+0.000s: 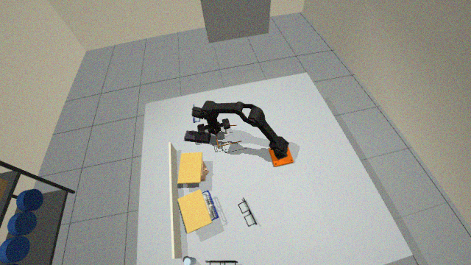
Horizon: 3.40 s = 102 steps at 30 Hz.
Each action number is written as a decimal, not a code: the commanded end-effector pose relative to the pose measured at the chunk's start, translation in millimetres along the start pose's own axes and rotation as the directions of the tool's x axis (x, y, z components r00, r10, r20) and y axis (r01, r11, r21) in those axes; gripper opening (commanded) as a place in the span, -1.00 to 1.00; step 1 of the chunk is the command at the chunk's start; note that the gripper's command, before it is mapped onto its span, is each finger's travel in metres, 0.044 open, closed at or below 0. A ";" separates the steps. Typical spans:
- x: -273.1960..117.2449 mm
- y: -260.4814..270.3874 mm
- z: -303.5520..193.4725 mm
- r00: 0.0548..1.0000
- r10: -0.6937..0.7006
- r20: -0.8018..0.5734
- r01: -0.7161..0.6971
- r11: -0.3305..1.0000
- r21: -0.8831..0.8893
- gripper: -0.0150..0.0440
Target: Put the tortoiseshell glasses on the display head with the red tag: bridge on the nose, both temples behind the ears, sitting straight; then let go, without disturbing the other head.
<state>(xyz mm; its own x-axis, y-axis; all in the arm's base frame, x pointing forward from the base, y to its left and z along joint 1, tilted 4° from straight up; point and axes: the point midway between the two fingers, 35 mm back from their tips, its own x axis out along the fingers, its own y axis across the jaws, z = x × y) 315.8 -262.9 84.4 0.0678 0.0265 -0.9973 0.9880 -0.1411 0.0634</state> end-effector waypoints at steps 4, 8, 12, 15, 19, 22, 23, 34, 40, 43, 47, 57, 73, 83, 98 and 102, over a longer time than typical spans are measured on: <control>0.0 2.7 -8.3 1.000 0.003 -0.003 -0.003 1.000 0.003 -0.49; 0.0 3.5 -11.8 1.000 0.003 -0.003 -0.003 1.000 0.003 -0.49; 0.0 3.8 -14.3 1.000 0.004 -0.003 -0.003 1.000 0.003 -0.49; 0.1 4.0 -15.6 1.000 0.004 -0.003 -0.004 1.000 0.003 -0.49; 0.0 4.0 -14.2 1.000 0.004 -0.003 -0.004 1.000 0.003 -0.49; 0.0 3.9 -13.7 1.000 0.004 -0.003 -0.004 1.000 0.003 -0.49; 0.0 3.9 -13.7 1.000 0.004 -0.003 -0.004 1.000 0.003 -0.49; 0.0 4.0 -11.9 1.000 0.004 -0.003 -0.003 1.000 0.003 -0.49; 0.0 4.0 -7.4 1.000 0.003 -0.003 -0.003 1.000 0.003 -0.49; -0.7 4.0 -5.8 1.000 0.003 -0.002 -0.003 1.000 0.003 -0.49; -10.0 4.8 -4.6 1.000 0.004 -0.002 -0.004 1.000 0.003 -0.49; -50.2 4.6 -1.6 1.000 0.003 -0.002 -0.003 1.000 0.003 -0.49; -65.5 -4.3 -38.7 1.000 0.002 -0.004 -0.002 0.994 0.112 -0.49; -68.3 -20.5 -81.0 1.000 0.001 -0.008 0.001 0.970 0.242 -0.49; -64.1 -56.2 -137.5 1.000 -0.001 -0.013 0.006 0.904 0.427 -0.49; -61.3 -67.7 -150.8 1.000 -0.002 -0.014 0.008 0.880 0.474 -0.49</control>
<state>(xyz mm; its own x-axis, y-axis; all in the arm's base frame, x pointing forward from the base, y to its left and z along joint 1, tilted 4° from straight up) 273.8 -118.5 149.5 0.0673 0.0398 -0.9969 0.8309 -0.5553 0.0339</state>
